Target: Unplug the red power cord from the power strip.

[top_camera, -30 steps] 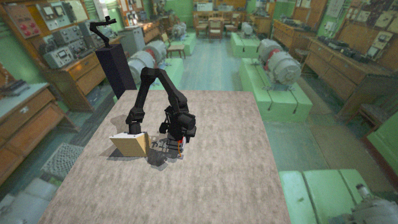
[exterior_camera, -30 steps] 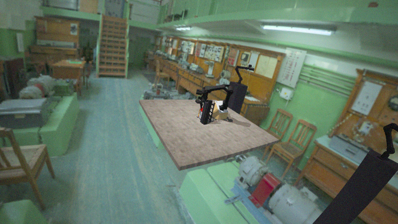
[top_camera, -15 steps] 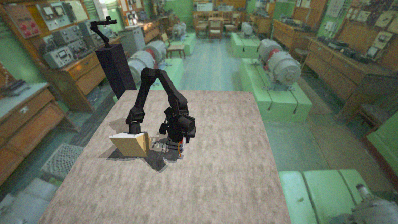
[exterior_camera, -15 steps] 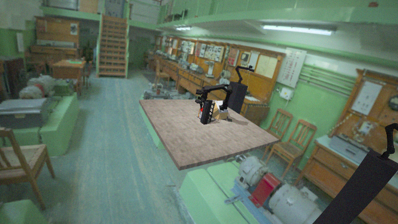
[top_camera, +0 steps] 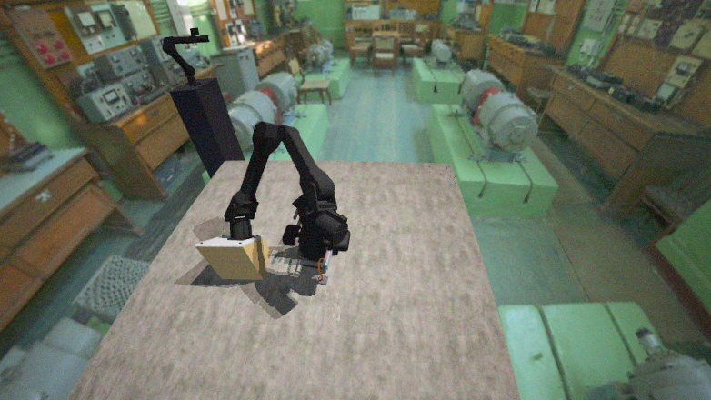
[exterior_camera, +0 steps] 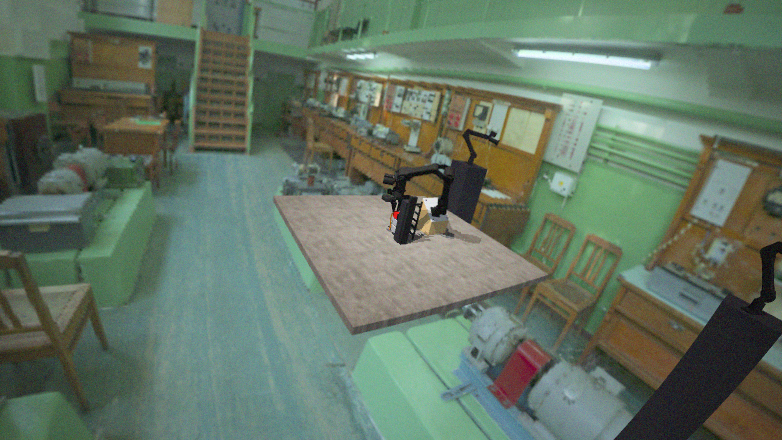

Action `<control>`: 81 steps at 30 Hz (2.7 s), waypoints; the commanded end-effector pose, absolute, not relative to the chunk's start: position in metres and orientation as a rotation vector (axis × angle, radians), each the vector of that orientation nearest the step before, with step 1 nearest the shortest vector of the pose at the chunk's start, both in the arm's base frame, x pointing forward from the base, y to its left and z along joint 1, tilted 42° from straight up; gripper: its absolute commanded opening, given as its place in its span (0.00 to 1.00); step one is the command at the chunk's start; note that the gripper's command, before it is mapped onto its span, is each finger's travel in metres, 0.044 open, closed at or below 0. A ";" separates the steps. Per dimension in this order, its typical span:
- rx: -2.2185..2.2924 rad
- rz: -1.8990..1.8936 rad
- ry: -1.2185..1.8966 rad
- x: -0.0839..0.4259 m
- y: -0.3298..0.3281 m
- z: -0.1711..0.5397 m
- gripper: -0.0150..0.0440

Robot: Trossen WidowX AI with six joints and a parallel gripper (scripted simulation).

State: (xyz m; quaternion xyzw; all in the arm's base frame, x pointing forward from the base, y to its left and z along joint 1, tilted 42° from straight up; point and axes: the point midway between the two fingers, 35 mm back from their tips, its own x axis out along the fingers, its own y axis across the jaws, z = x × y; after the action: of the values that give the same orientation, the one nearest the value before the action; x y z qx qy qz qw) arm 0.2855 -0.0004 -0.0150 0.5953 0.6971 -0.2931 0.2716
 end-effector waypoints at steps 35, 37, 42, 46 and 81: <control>1.606 -0.839 1.840 0.286 -0.013 -0.010 0.53; 1.607 -0.838 1.840 0.286 -0.011 -0.008 0.53; 1.607 -0.838 1.840 0.285 -0.005 -0.002 0.53; 1.607 -0.838 1.841 0.285 0.000 0.002 0.53; 1.602 -0.835 1.836 0.284 0.010 -0.003 0.25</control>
State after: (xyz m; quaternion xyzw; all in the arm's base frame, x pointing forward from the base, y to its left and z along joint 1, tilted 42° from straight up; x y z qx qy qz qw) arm 0.2842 0.0103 -0.0027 0.5970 0.6845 -0.3109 0.2799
